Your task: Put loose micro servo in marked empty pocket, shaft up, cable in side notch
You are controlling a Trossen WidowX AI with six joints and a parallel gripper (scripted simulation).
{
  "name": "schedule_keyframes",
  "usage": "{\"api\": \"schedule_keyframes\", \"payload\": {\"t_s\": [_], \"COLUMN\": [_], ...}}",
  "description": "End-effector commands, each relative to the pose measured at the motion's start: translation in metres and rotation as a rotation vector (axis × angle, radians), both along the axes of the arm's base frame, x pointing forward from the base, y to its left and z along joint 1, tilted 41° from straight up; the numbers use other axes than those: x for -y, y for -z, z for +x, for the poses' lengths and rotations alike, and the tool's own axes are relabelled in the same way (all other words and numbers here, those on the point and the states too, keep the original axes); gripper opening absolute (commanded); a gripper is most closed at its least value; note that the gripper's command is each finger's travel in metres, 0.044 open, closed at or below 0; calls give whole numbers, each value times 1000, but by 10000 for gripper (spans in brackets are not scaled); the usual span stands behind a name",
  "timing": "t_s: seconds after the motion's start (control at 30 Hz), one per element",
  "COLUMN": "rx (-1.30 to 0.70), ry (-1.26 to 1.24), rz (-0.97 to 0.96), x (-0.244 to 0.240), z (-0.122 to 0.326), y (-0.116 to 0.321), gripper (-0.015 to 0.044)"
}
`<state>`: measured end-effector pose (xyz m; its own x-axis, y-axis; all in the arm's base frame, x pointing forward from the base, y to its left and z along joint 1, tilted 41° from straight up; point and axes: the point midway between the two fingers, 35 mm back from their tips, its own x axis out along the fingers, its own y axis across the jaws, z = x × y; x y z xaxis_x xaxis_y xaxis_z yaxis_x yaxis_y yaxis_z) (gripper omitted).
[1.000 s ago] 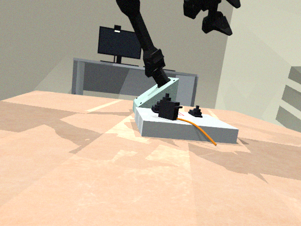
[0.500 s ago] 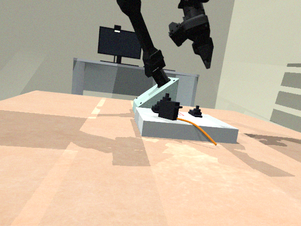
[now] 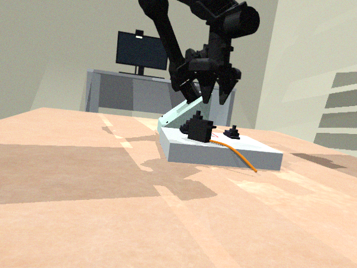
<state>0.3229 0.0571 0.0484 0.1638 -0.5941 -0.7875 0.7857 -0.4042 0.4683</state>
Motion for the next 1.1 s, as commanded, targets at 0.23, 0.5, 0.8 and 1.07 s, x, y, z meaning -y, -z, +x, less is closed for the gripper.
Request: {"api": "schedule_keyframes", "payload": {"t_s": [0.23, 0.5, 0.8, 1.07], "rx": [-12, -12, -12, -11], "ry": [64, 64, 64, 64], "rz": [-43, -44, -44, -45], "x": [20, 31, 39, 44], "z": [-9, -7, -5, -5], "y": [10, 23, 31, 38], "gripper": [440, 440, 440, 414]}}
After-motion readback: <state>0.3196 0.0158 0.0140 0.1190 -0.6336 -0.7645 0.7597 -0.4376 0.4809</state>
